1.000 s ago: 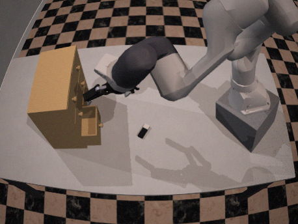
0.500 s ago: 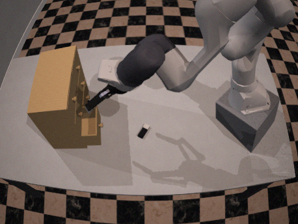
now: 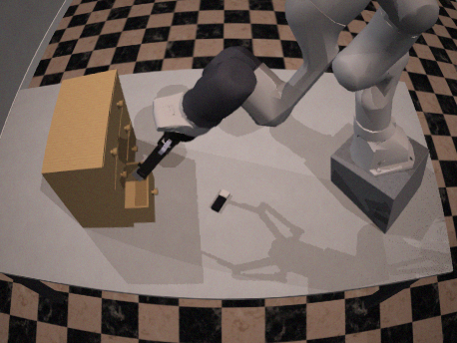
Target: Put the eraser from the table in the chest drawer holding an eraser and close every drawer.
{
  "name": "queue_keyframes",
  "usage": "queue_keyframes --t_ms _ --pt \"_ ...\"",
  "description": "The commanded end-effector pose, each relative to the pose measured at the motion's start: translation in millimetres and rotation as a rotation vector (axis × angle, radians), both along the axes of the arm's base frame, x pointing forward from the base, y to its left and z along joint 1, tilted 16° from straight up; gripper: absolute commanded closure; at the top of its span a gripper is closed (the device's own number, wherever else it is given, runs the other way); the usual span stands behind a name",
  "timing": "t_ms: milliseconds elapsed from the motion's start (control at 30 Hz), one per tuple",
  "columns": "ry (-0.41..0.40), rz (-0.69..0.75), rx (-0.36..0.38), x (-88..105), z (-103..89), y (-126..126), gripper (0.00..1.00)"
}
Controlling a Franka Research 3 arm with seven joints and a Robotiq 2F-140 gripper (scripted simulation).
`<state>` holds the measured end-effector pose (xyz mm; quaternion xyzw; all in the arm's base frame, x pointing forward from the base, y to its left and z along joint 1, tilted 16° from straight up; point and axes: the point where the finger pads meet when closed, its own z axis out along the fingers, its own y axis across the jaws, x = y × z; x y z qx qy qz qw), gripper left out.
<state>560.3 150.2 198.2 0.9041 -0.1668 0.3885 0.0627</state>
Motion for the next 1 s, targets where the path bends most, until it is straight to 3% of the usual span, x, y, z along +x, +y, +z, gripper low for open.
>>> queue_keyframes --t_ms 0,333,967 --pt "0.018 0.129 -0.061 5.0 0.1 5.4 0.0" --pt "0.039 0.257 -0.131 10.6 -3.7 5.4 0.0" --pt "0.058 0.371 -0.193 15.6 -7.1 5.3 0.0"
